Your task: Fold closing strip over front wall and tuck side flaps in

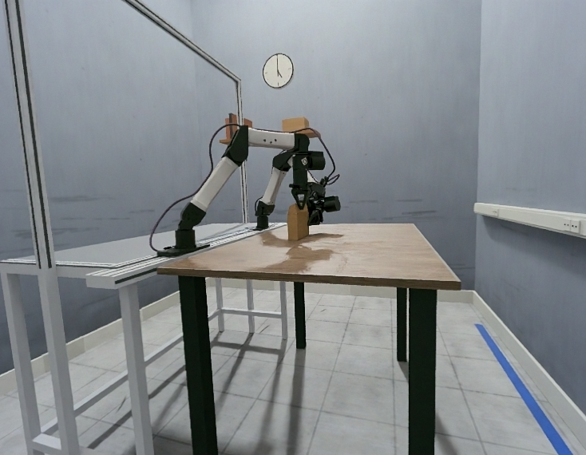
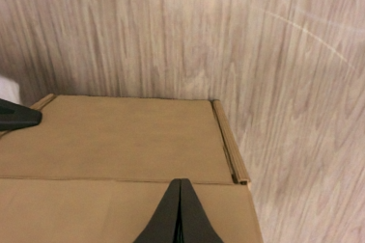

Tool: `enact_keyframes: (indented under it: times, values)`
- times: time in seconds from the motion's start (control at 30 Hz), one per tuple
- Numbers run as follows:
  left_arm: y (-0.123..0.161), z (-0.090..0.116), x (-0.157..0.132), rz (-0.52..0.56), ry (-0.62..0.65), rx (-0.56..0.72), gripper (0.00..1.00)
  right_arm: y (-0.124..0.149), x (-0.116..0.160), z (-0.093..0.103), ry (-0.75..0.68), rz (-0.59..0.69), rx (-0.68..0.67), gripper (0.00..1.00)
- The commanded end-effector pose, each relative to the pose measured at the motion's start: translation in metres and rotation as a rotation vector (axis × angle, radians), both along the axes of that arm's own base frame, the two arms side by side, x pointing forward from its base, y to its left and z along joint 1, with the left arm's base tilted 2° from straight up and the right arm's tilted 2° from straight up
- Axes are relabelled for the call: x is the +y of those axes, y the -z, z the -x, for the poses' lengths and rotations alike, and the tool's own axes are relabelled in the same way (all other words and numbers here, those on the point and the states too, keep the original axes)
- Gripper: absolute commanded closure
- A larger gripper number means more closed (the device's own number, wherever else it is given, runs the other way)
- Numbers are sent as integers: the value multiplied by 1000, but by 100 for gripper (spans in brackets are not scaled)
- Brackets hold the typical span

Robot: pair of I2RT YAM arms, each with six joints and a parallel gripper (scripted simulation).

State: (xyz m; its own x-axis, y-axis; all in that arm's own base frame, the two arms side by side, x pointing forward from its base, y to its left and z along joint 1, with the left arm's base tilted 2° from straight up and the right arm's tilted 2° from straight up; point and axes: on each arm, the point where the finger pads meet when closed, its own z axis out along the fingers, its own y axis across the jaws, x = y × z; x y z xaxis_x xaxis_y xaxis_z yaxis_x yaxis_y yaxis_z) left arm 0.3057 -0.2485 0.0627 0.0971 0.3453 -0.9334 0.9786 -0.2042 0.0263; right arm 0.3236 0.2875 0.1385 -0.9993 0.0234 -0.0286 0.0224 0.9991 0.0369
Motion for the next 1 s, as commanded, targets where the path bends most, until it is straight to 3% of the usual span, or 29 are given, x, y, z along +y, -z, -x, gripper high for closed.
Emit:
enact_keyframes:
  times: [0.0,0.97]
  values:
    - [-16,2,-3,20,11,-46,55,-14,-3,5,7,-15,-25,99]
    - [-15,3,-3,19,10,-42,55,-13,-4,24,5,-16,-20,99]
